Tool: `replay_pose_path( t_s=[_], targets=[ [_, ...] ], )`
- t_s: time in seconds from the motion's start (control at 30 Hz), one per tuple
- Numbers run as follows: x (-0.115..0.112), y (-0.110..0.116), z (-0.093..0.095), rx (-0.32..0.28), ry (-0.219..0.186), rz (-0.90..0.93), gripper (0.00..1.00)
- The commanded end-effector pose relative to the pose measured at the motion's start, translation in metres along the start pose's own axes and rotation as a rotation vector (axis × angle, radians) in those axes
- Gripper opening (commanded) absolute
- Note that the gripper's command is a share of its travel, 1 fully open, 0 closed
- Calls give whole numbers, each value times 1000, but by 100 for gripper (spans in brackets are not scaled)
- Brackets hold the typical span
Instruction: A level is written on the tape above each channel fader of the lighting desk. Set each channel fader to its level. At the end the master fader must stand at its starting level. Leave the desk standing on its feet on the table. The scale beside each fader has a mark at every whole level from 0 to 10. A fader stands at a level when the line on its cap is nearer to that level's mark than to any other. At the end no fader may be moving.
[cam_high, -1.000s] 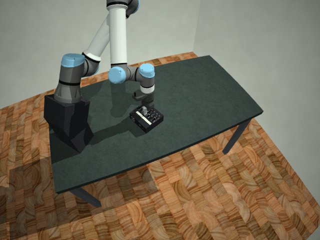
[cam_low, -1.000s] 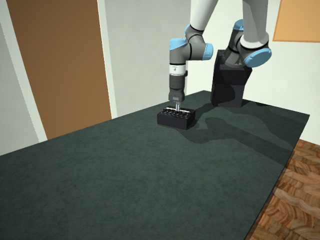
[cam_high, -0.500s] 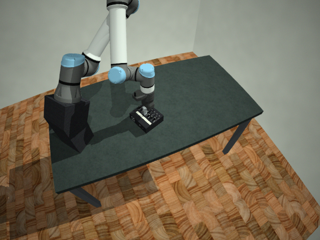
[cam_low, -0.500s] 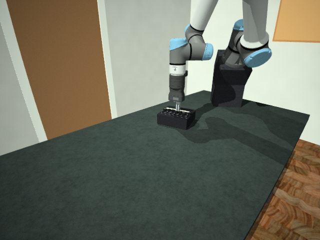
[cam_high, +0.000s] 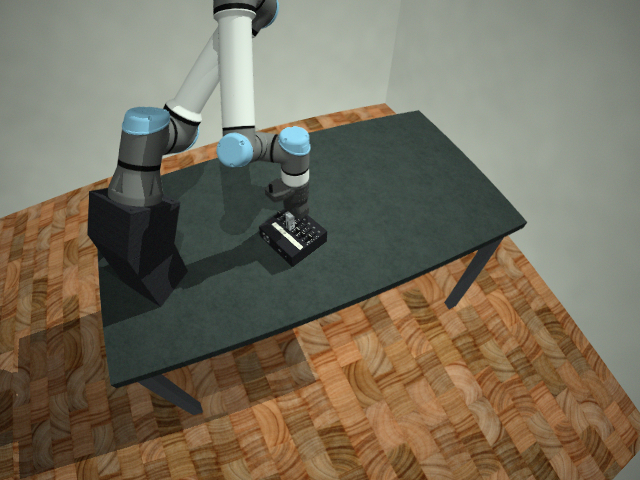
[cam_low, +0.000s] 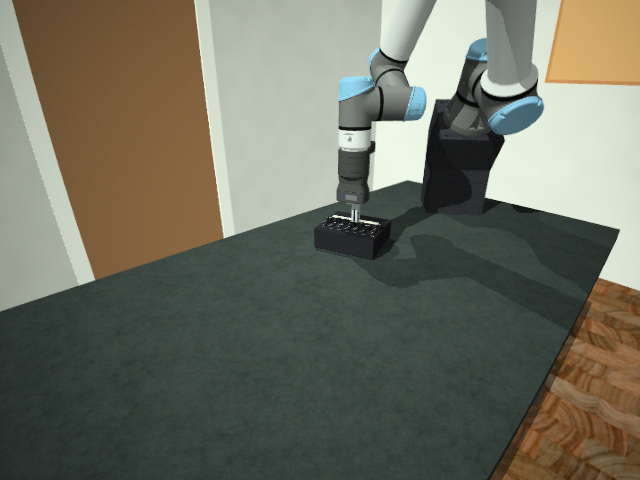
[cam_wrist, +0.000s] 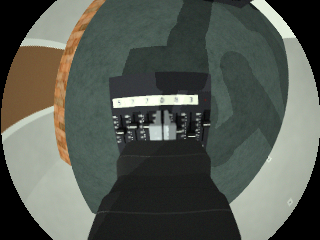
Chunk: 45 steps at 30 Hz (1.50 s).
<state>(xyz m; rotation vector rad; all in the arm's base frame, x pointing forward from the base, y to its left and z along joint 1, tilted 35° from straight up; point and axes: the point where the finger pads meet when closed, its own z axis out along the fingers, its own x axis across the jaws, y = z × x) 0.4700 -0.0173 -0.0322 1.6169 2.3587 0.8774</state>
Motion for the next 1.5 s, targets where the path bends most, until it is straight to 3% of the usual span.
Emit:
replay_pose_path(
  t_s=[0.0, 1.47],
  targets=[
    [0, 2, 0, -1, -1, 0, 0],
    [0, 23, 0, -1, -1, 0, 0]
  ],
)
